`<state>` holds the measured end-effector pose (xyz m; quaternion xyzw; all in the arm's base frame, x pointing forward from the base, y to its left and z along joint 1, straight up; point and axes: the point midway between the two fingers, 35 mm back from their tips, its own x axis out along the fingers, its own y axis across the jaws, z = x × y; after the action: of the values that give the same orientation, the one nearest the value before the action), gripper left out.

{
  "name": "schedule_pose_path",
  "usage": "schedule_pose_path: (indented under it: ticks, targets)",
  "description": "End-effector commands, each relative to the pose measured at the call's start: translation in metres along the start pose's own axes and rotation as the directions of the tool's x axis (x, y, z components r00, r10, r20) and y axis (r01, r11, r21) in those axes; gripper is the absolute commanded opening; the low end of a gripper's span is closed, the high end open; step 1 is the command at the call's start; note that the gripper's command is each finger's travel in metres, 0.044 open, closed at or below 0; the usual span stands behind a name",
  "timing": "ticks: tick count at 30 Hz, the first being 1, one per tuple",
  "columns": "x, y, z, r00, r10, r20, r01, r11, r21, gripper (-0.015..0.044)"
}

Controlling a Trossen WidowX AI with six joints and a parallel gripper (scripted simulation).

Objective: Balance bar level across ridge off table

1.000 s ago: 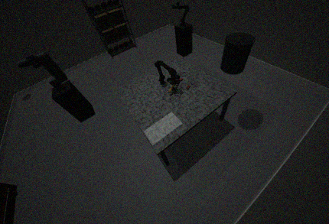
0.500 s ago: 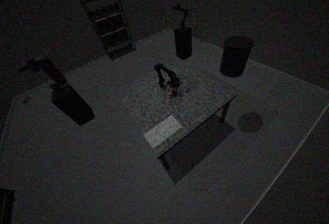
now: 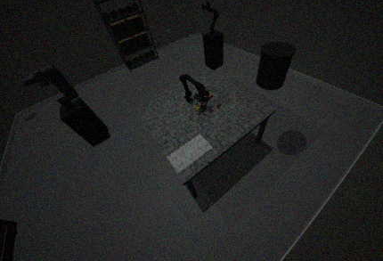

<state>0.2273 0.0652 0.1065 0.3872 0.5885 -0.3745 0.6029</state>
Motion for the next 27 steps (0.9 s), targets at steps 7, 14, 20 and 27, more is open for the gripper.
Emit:
schedule_pose_path:
  ticks: [7, 14, 20, 27]
  targets:
    - [0.0000, 0.0000, 0.0000, 1.000, 0.000, 0.000, 0.000, 1.000, 0.000, 0.0000]
    - [0.0000, 0.0000, 0.0000, 1.000, 0.000, 0.000, 0.000, 1.000, 0.000, 0.0000]
    - [0.0000, 0.0000, 0.0000, 1.000, 0.000, 0.000, 0.000, 1.000, 0.000, 0.0000]
    - [0.0000, 0.0000, 0.0000, 1.000, 0.000, 0.000, 0.000, 1.000, 0.000, 0.0079]
